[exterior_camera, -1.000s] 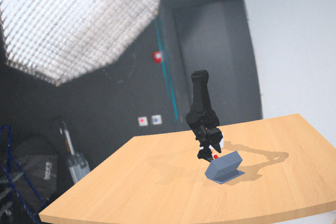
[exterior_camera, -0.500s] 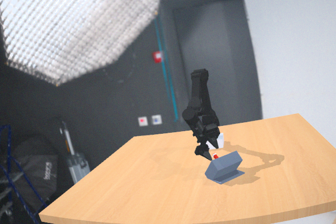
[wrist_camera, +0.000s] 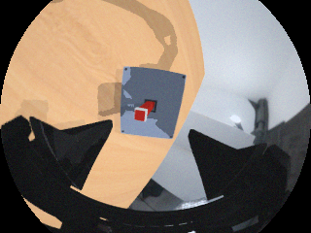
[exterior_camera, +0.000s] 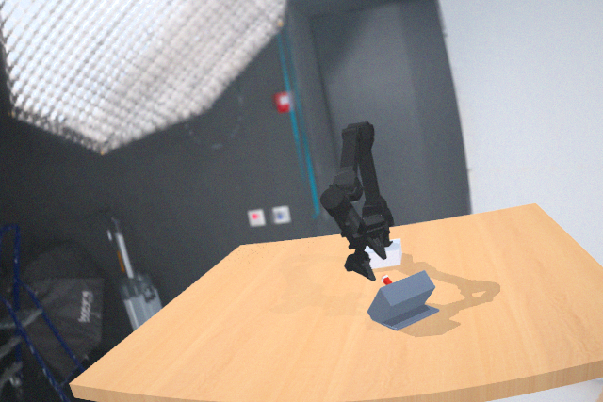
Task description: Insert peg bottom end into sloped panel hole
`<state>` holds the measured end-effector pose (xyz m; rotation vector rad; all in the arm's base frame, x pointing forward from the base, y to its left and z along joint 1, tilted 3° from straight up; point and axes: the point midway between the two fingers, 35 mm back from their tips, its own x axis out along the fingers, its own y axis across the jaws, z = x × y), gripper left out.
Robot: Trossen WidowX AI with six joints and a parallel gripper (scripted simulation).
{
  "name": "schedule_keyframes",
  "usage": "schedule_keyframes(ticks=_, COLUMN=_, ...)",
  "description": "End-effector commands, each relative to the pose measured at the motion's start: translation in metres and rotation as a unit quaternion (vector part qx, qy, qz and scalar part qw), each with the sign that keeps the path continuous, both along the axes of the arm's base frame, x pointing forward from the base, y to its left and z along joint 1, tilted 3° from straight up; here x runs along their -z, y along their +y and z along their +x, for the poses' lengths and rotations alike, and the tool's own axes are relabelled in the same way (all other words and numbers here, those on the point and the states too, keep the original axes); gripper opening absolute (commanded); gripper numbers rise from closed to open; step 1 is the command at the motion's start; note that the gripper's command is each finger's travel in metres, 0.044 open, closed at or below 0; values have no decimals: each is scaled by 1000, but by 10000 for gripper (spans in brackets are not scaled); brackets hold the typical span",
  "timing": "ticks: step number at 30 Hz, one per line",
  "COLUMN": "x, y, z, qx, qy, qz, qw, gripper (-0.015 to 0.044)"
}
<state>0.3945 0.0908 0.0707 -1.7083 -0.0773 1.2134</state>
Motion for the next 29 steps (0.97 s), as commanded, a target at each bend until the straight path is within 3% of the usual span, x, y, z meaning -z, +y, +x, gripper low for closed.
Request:
schedule_keyframes(ticks=1, x=-4, y=-4, z=-4, qx=-2, qy=2, qz=0, qw=1000, gripper=440)
schedule_keyframes(ticks=29, x=-34, y=-29, z=-24, qx=0, qy=3, qz=-1, qw=1000, gripper=440)
